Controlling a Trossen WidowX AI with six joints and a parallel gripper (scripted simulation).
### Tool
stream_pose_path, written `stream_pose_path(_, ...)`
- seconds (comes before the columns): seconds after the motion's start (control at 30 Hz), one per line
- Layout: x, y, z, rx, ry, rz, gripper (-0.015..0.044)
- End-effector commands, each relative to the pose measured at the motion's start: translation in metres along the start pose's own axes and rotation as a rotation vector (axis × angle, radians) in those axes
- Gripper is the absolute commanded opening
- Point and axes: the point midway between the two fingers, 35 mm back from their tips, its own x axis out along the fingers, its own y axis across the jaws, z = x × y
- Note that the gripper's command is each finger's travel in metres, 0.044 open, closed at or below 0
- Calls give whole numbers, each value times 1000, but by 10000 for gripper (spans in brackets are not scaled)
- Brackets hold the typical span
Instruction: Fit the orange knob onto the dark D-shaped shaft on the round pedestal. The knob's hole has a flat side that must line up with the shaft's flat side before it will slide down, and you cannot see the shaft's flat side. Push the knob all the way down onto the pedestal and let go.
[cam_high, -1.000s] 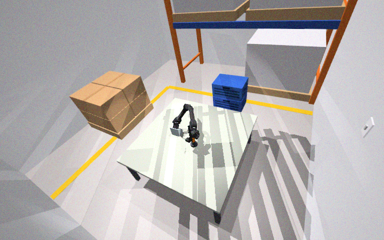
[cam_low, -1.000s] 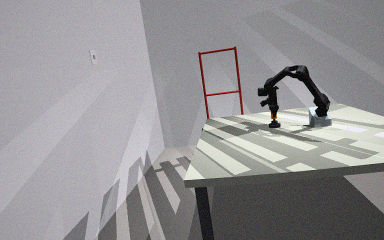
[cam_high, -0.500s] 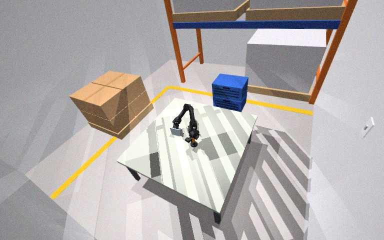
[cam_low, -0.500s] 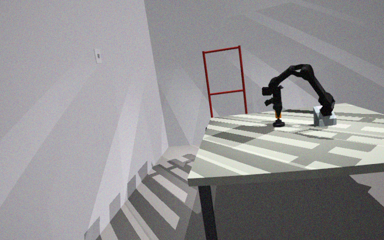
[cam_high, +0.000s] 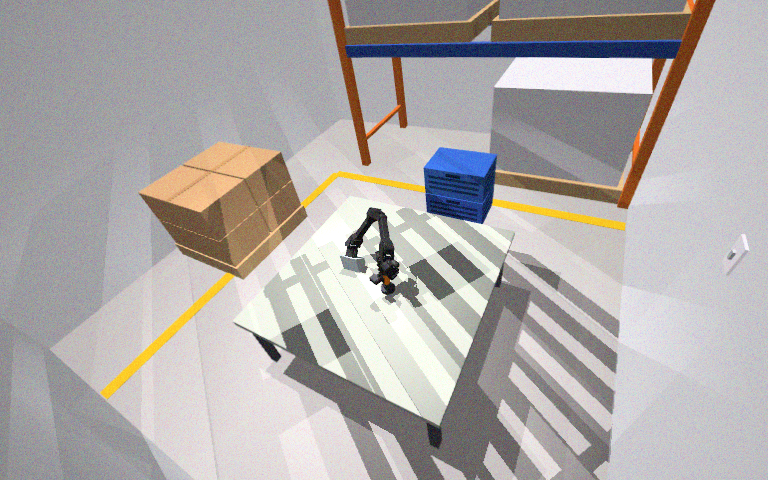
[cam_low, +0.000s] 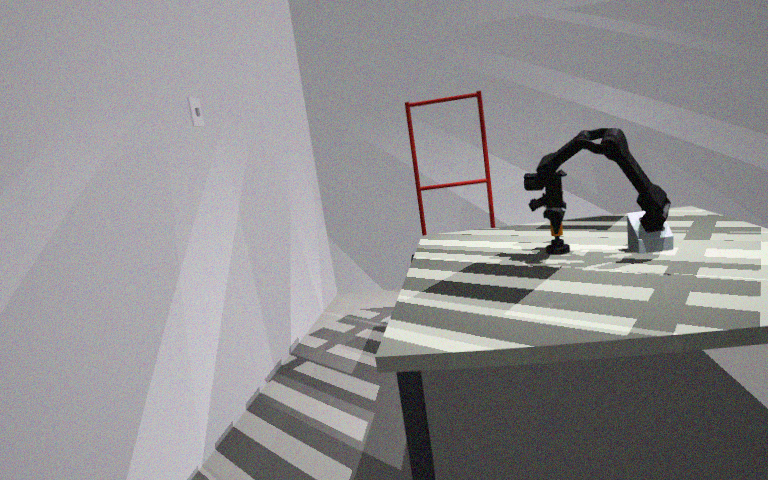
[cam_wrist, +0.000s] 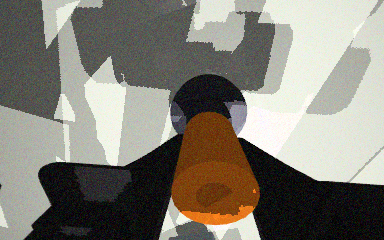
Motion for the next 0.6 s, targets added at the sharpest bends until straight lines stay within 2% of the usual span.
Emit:
stream_pose_path(0.0,-2,-1,2,110,-5,-2,0)
stream_pose_path(0.57,1,0,1,121,-5,-2,0)
